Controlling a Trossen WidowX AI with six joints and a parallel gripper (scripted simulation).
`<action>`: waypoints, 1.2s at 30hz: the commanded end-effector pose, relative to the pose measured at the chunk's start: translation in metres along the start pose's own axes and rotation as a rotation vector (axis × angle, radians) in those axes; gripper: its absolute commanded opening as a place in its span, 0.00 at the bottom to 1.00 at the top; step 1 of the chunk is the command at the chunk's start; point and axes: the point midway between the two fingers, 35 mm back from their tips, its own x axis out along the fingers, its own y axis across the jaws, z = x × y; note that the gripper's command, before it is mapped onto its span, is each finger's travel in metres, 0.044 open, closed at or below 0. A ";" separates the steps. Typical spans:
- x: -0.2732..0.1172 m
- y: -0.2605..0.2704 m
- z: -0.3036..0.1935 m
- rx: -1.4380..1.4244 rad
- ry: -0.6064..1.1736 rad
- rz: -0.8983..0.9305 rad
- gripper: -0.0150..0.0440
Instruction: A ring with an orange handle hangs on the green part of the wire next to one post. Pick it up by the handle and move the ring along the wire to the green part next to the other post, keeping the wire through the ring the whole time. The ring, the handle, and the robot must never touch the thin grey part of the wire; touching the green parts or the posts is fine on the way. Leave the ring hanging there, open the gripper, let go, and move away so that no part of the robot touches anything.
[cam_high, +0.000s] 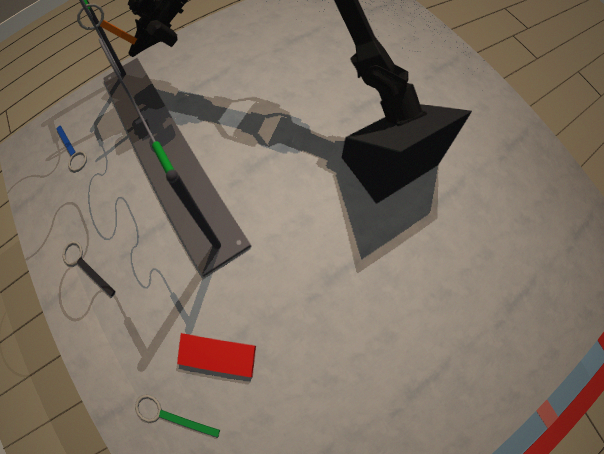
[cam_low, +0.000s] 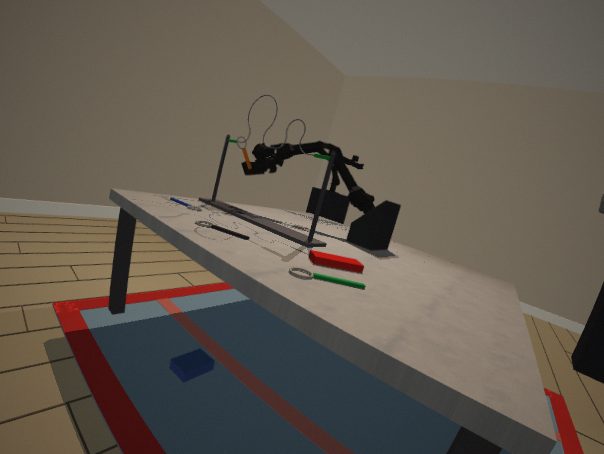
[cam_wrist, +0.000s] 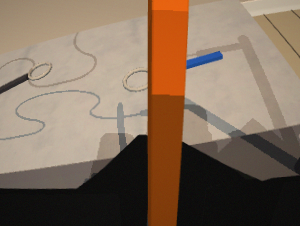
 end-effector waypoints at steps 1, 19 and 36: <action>-0.001 0.016 0.000 0.078 -0.001 0.049 0.00; -0.010 0.075 0.015 0.438 -0.001 0.253 0.00; -0.030 0.122 0.050 0.810 0.001 0.461 0.00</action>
